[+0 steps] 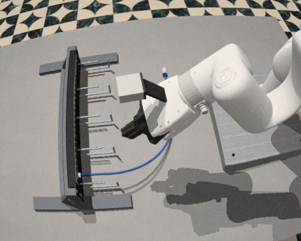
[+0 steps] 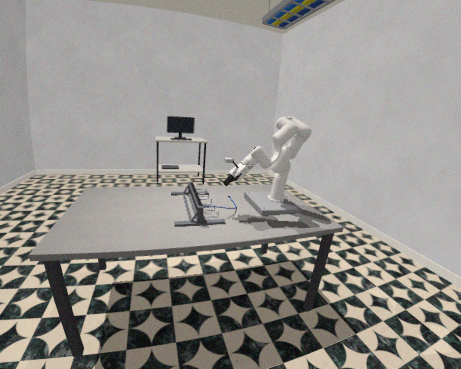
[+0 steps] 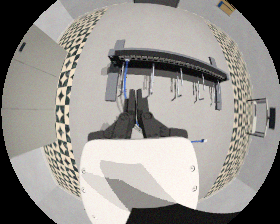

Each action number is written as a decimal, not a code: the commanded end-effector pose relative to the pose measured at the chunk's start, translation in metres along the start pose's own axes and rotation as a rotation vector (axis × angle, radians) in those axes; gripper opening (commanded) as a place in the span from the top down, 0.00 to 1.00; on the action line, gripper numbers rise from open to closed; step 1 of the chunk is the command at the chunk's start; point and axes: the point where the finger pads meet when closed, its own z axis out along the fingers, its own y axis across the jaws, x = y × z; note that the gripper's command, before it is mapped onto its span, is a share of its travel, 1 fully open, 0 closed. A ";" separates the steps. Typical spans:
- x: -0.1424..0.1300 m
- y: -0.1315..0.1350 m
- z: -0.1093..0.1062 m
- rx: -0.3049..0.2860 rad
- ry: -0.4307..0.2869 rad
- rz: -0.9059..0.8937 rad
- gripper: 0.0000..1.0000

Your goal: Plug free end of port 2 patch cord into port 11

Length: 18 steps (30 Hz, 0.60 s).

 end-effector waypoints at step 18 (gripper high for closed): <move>-0.008 -0.011 0.017 -0.085 0.104 0.057 1.00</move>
